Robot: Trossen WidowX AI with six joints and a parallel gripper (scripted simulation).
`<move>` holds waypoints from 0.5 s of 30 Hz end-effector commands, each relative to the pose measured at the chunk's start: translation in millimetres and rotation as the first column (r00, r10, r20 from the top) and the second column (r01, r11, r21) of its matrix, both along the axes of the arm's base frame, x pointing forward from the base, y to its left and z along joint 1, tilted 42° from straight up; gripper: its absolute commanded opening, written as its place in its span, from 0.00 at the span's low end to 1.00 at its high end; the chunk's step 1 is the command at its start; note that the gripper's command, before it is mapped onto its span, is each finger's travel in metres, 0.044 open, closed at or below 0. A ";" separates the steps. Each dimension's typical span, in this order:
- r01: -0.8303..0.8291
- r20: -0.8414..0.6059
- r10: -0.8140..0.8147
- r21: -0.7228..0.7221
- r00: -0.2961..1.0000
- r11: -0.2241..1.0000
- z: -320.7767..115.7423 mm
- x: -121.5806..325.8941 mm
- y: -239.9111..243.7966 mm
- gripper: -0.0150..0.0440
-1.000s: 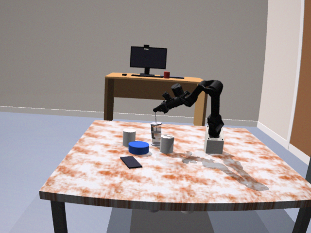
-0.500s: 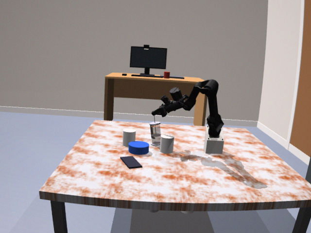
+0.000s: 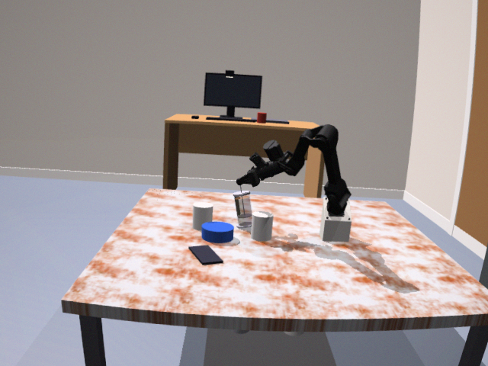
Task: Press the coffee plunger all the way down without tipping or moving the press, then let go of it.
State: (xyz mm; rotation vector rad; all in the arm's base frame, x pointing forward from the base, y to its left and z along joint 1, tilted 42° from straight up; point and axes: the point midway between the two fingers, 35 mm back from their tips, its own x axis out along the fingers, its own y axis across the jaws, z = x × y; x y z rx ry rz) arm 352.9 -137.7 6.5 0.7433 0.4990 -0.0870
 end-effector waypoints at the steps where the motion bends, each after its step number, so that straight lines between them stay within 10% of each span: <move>1: -0.025 -0.040 0.027 0.044 0.999 0.999 -13.6 -1.9 13.0 0.46; 15: -0.026 -0.040 0.027 0.044 0.999 0.999 -14.4 1.4 11.0 0.46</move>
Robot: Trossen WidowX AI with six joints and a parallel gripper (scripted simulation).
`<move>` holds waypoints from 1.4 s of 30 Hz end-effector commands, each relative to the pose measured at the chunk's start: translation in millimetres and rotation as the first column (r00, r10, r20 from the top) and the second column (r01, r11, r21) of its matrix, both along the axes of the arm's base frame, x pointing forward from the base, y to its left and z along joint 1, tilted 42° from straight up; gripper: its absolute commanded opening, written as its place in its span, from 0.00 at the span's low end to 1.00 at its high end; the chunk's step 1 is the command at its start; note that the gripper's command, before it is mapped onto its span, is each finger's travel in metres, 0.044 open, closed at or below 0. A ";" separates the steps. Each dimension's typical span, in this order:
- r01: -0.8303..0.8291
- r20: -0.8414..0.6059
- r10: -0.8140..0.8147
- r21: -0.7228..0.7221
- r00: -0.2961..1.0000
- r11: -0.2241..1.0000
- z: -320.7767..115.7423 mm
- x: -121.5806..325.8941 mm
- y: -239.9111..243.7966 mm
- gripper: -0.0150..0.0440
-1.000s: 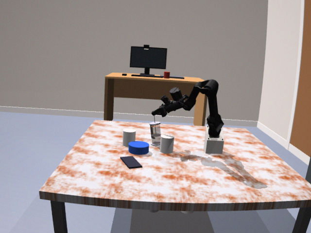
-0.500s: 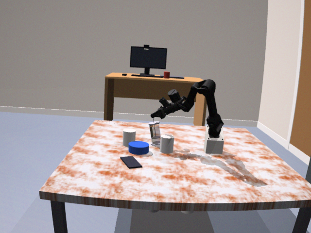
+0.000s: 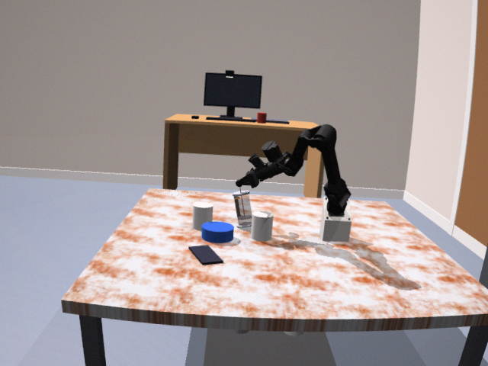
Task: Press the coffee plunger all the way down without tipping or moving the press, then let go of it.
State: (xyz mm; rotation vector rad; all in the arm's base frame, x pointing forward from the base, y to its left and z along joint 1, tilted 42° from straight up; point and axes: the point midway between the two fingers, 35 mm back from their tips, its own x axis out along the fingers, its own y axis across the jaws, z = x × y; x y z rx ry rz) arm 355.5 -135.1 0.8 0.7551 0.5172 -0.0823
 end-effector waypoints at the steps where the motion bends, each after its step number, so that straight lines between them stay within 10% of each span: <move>1: -0.019 -0.025 0.020 0.029 0.999 0.999 -8.7 -1.0 8.3 0.46; 42: -0.019 -0.024 0.020 0.029 1.000 0.999 -10.1 5.2 4.9 0.46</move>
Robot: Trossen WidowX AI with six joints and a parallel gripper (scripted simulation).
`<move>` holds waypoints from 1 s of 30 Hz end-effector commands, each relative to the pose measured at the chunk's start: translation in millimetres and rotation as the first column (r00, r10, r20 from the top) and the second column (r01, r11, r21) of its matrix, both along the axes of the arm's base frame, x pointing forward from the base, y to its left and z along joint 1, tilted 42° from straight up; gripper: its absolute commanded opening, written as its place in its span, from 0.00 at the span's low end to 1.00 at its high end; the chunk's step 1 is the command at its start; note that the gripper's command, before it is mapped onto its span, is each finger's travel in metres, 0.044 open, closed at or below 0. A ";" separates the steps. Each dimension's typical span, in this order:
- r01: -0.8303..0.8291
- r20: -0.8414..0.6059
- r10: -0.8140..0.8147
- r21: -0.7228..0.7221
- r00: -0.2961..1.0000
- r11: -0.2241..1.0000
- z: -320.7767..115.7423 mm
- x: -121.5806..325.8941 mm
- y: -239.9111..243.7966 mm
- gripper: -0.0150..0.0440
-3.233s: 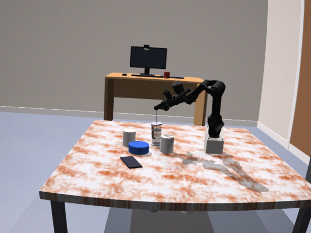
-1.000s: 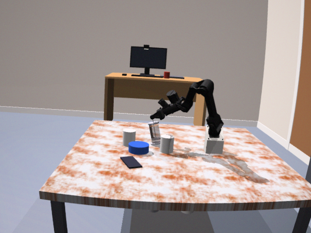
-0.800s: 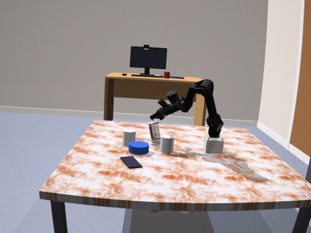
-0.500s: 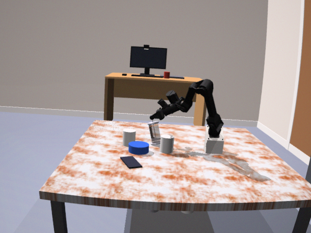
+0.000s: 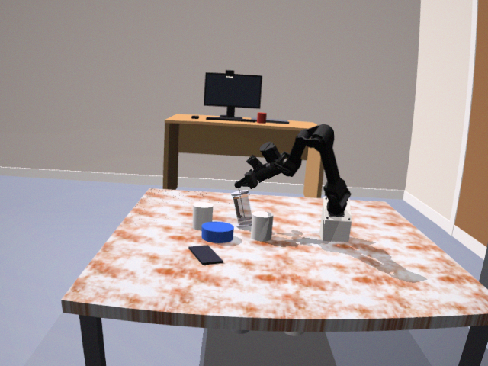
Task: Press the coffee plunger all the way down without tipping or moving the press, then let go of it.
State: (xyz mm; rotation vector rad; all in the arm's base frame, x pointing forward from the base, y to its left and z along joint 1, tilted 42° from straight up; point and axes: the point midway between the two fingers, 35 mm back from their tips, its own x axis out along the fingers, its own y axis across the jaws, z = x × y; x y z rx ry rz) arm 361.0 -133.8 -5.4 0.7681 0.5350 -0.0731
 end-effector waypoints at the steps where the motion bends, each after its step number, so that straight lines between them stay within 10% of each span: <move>1: -0.008 -0.012 0.008 0.012 1.000 1.000 -3.6 -0.1 3.2 0.46; 15: -0.001 -0.001 0.001 0.001 1.000 1.000 -0.4 0.7 -0.1 0.46; 27: -0.001 -0.001 0.001 0.001 1.000 1.000 -0.4 0.7 -0.1 0.99; 30: -0.001 -0.001 0.001 0.001 1.000 1.000 -0.4 0.7 -0.1 1.00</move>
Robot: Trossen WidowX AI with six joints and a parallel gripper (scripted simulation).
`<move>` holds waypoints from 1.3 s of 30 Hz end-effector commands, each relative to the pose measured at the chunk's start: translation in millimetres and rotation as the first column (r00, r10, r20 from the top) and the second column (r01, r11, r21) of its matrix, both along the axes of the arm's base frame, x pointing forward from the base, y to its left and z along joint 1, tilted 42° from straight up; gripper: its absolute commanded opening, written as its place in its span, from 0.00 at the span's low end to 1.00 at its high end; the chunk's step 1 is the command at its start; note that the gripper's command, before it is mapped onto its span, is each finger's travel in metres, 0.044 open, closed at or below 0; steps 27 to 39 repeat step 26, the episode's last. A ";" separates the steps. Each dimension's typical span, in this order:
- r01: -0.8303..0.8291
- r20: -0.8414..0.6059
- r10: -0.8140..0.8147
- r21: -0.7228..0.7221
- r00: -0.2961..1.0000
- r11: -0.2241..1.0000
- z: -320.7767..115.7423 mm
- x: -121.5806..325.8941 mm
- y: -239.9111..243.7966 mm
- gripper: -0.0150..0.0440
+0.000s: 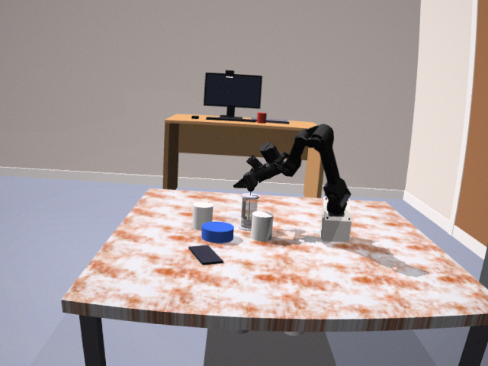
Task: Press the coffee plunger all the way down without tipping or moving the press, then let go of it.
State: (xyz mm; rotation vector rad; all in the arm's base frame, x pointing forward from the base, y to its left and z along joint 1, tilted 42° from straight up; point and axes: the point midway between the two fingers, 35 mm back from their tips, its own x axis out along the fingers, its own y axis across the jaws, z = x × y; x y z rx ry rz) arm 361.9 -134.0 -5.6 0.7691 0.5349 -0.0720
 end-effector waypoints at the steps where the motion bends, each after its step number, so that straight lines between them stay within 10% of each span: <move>1: 0.004 0.003 -0.004 -0.001 1.000 1.000 1.7 0.2 -2.0 1.00; 13: -0.014 -0.011 0.015 0.009 1.000 1.000 69.5 -53.1 -32.4 1.00; 39: -0.015 -0.010 0.015 0.009 1.000 1.000 68.9 -54.6 -32.1 1.00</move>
